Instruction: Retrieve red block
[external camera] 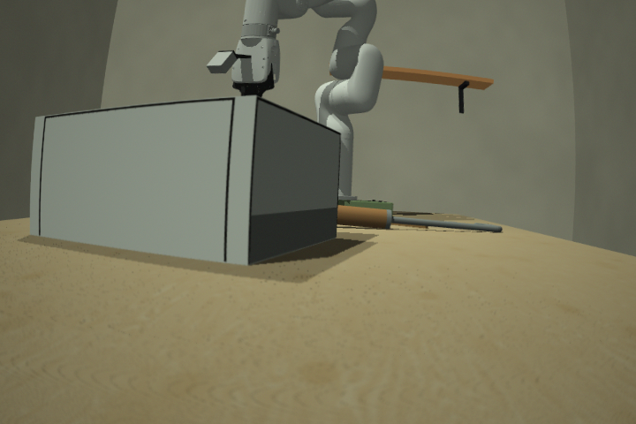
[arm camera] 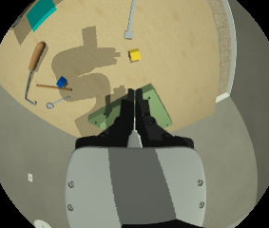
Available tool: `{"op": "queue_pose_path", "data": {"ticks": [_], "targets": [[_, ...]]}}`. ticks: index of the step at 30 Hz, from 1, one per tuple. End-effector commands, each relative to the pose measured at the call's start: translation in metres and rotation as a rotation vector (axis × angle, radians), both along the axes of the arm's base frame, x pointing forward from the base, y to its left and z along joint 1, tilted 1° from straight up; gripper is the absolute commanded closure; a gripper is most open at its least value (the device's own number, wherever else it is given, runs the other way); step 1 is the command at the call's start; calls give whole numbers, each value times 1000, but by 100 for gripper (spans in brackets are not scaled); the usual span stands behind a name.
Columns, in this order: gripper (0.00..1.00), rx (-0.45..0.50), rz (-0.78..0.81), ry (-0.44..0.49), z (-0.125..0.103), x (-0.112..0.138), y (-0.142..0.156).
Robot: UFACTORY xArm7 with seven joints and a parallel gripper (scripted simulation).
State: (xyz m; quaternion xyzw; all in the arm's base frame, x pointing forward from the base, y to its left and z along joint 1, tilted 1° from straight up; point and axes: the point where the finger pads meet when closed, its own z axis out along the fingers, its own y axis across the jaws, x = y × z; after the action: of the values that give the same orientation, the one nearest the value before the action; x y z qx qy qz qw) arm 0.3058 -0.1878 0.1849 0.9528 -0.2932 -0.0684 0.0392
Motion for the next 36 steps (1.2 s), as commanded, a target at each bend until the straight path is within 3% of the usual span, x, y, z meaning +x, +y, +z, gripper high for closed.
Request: {"op": "queue_pose_path", "data": {"ticks": [1, 4, 6, 7, 9, 10, 20, 36], "targets": [[100, -7, 198, -16, -11, 63, 30], [100, -7, 198, -16, -17, 89, 43], [100, -7, 198, -16, -17, 89, 43], [100, 5, 293, -40, -22, 114, 71], [100, 5, 293, -40, -23, 122, 76], [100, 22, 374, -64, -25, 132, 95], [100, 78, 533, -126, -37, 194, 190], [100, 82, 542, -130, -38, 196, 194]]}}
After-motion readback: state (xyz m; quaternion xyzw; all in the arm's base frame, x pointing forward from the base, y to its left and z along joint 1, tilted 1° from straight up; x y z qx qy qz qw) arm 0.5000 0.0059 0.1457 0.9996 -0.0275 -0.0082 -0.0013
